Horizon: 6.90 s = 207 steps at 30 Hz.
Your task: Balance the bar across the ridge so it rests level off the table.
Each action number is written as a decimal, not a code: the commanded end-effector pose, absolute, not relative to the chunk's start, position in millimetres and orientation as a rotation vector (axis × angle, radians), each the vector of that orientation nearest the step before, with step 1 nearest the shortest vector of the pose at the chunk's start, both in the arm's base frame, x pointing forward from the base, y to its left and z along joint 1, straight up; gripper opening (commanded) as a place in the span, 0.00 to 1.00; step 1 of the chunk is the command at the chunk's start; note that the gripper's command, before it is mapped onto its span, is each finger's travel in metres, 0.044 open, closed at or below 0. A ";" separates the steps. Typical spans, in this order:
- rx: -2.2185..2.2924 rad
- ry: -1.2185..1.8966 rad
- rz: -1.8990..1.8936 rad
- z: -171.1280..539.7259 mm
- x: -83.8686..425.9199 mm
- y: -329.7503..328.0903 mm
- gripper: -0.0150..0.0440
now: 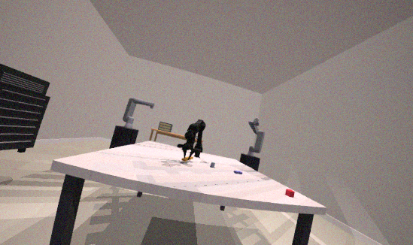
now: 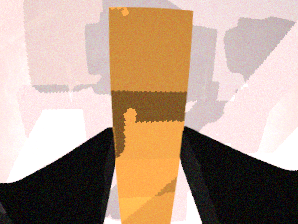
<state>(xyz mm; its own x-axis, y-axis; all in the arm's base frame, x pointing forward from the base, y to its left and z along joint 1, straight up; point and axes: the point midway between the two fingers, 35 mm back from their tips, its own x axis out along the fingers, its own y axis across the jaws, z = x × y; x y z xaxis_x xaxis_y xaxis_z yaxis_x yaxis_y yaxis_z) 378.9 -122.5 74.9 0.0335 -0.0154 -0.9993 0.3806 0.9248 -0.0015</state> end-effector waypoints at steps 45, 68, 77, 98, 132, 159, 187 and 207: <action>0.193 1.526 -0.192 144.8 388.4 -43.9 0.25; 0.066 1.535 -0.057 146.3 386.5 46.1 0.25; 0.019 1.536 -0.007 146.9 380.9 80.3 0.25; -0.011 1.536 0.026 130.6 376.6 106.6 0.25; -0.011 1.536 0.026 104.3 376.8 105.9 0.25; -0.011 1.536 0.026 102.1 376.8 105.9 0.25; -0.011 1.536 0.026 99.8 376.8 105.9 0.25; -0.011 1.536 0.026 98.1 376.8 105.9 0.25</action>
